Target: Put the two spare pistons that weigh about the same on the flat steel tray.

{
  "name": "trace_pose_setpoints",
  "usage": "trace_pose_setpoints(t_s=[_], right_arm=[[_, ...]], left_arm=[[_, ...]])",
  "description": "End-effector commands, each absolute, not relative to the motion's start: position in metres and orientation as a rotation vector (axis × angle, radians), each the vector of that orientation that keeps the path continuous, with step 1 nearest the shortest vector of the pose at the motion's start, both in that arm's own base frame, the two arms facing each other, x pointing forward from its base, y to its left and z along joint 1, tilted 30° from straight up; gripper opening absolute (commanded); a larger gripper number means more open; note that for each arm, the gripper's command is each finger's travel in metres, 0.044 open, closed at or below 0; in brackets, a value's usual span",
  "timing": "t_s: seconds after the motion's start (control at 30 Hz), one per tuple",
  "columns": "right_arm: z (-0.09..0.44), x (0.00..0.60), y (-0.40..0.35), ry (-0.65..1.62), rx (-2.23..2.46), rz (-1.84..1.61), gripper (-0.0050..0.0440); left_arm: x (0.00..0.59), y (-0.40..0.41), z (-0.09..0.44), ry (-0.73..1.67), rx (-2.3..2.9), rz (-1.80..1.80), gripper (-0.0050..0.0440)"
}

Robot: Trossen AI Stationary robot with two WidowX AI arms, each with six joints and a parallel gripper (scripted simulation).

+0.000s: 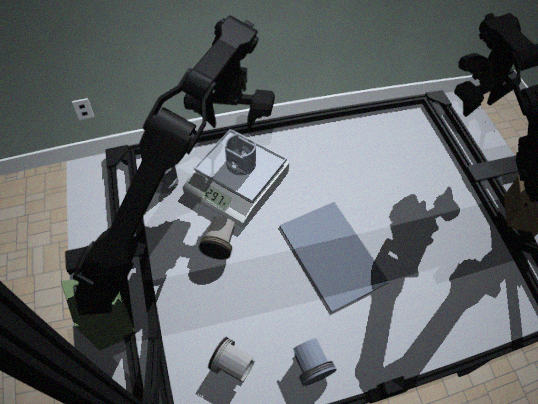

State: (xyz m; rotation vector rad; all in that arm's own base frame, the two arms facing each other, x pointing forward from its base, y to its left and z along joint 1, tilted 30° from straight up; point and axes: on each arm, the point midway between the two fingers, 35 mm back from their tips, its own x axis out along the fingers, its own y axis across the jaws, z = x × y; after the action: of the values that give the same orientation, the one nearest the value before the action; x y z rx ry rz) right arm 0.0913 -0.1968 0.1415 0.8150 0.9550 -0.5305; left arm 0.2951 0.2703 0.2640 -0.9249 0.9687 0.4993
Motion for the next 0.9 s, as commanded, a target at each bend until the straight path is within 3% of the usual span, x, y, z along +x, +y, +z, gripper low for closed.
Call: trace_pose_setpoints(t_s=[0.0,0.87], right_arm=[[0.142,0.092,-0.197,0.953,0.813,-0.525,0.044],[0.142,0.092,-0.197,0.953,0.813,-0.525,0.044]], left_arm=[[0.294,0.268,0.266,0.978,-0.819,0.465,0.0378],[0.261,0.236,0.245,1.006,-0.475,0.334,0.0378]])
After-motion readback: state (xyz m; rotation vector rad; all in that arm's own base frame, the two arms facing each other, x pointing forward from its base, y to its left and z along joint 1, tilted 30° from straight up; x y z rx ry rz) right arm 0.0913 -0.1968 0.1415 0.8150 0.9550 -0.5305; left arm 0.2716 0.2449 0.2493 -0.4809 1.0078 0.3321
